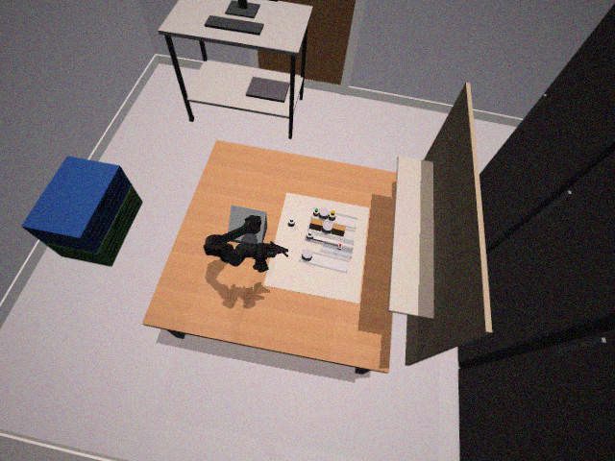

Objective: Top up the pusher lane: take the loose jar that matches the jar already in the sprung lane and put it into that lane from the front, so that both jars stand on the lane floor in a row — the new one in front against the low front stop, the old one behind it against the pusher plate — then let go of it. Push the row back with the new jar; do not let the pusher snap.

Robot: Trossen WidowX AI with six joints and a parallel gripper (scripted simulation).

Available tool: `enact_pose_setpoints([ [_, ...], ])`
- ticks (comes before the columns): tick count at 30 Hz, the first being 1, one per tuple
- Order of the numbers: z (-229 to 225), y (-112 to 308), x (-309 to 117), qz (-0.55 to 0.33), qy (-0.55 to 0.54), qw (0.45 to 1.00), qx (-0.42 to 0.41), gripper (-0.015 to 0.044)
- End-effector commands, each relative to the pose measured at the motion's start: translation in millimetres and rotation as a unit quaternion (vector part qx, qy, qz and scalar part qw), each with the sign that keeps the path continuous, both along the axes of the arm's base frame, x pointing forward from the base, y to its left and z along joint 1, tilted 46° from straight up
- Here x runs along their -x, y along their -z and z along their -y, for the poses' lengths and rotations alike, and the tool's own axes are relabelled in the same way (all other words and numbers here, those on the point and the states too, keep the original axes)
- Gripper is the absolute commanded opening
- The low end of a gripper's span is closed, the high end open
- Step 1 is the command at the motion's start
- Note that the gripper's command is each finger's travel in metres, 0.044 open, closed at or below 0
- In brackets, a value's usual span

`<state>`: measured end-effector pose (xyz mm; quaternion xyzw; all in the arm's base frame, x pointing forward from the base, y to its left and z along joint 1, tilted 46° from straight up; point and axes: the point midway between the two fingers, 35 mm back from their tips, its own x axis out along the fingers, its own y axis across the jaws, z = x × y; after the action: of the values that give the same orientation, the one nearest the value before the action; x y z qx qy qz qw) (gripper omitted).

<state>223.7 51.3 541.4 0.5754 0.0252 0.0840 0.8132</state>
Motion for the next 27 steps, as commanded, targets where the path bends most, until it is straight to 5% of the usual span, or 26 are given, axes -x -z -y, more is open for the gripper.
enact_pose_setpoints([
  [1,-0.9,0.7,-0.9,-0.001,-0.001,1.0,0.002,0.0426],
  [11,-47.1,93.7,-78.5,-0.134,-0.018,0.985,0.106,0.044],
  [27,-91.6,358.1,-129.6,-0.44,-0.028,0.834,0.333,0.044],
])
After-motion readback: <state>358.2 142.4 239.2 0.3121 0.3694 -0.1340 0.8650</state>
